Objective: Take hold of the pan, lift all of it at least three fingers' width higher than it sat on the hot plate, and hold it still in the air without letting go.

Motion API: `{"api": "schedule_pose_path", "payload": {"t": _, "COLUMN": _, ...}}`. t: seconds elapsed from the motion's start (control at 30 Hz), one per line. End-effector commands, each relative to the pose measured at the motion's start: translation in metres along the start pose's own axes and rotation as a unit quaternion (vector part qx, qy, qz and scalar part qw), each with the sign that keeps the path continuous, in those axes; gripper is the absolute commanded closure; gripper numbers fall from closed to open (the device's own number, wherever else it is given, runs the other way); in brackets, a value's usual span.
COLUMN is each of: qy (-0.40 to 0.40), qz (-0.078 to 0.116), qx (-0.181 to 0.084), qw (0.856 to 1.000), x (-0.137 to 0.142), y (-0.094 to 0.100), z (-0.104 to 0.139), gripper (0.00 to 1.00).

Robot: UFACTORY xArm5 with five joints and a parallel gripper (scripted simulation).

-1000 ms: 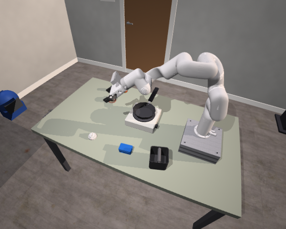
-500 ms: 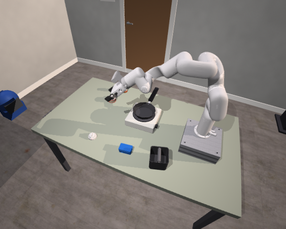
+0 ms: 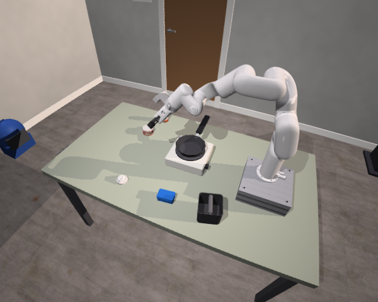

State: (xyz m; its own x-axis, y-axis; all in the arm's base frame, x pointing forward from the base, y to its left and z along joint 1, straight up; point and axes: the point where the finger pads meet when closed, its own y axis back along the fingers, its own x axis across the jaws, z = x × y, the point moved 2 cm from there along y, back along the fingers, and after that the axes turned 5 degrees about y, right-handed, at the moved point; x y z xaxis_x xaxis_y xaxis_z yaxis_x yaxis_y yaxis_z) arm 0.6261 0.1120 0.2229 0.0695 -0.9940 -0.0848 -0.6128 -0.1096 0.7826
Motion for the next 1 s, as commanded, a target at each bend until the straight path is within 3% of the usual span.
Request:
{"api": "schedule_pose_path", "payload": {"t": 0.0, "qy": -0.073, "qz": 0.021, "qx": -0.032, "qw": 0.997, "x": 0.031, "y": 0.000, "z": 0.010, "gripper": 0.00}}
{"api": "schedule_pose_path", "payload": {"t": 0.27, "qy": -0.149, "qz": 0.043, "qx": -0.062, "qw": 0.986, "x": 0.062, "y": 0.001, "z": 0.024, "gripper": 0.00}}
{"api": "schedule_pose_path", "payload": {"t": 0.3, "qy": -0.186, "qz": 0.055, "qx": -0.076, "qw": 0.978, "x": 0.077, "y": 0.002, "z": 0.032, "gripper": 0.00}}
{"api": "schedule_pose_path", "payload": {"t": 0.5, "qy": -0.253, "qz": 0.078, "qx": -0.099, "qw": 0.959, "x": 0.104, "y": 0.005, "z": 0.046, "gripper": 0.00}}
{"api": "schedule_pose_path", "payload": {"t": 0.77, "qy": -0.349, "qz": 0.114, "qx": -0.131, "qw": 0.921, "x": 0.140, "y": 0.013, "z": 0.070, "gripper": 0.00}}
{"api": "schedule_pose_path", "payload": {"t": 0.83, "qy": -0.349, "qz": 0.114, "qx": -0.131, "qw": 0.921, "x": 0.140, "y": 0.013, "z": 0.070, "gripper": 0.00}}
{"api": "schedule_pose_path", "payload": {"t": 0.87, "qy": -0.383, "qz": 0.128, "qx": -0.141, "qw": 0.904, "x": 0.152, "y": 0.016, "z": 0.079, "gripper": 0.00}}
{"api": "schedule_pose_path", "payload": {"t": 0.97, "qy": -0.410, "qz": 0.139, "qx": -0.149, "qw": 0.889, "x": 0.162, "y": 0.019, "z": 0.086, "gripper": 0.00}}
